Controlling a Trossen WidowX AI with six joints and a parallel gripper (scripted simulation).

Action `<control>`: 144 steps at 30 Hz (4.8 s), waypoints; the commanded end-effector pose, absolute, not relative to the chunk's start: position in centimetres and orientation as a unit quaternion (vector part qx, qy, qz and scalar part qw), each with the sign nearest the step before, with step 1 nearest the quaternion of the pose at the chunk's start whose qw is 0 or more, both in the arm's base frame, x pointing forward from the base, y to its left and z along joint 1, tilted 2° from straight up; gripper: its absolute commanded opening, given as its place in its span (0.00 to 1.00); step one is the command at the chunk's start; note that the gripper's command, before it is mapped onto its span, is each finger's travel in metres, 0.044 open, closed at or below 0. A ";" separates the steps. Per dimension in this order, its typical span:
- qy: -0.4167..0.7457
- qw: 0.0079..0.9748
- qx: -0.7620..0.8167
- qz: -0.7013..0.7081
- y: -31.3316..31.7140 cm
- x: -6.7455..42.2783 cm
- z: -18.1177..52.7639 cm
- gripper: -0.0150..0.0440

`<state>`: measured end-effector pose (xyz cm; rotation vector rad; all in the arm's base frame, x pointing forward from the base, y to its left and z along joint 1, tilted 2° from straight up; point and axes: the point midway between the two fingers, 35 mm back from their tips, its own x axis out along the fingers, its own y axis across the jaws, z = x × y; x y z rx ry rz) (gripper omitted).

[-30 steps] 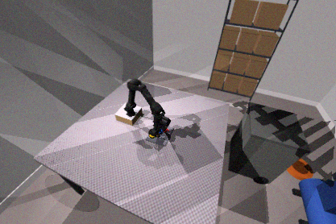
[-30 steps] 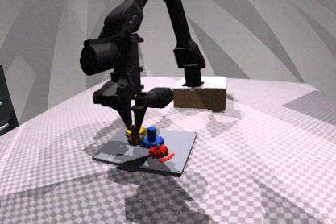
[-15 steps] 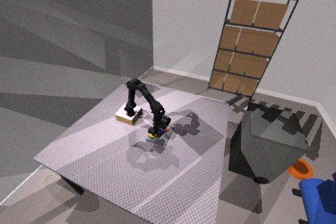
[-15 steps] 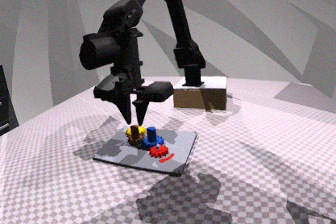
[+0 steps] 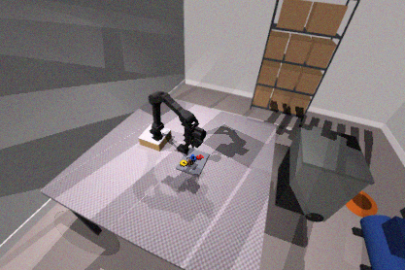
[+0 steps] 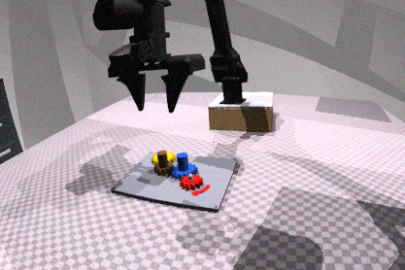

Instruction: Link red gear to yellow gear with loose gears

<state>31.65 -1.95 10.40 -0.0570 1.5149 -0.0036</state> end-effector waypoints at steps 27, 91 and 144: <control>0.692 0.722 -0.026 -0.001 -1.9 31.3 10.6 1.00; 0.698 0.716 -0.016 0.009 28.2 14.8 13.2 1.00; 0.698 0.716 -0.016 0.009 28.2 14.8 13.2 1.00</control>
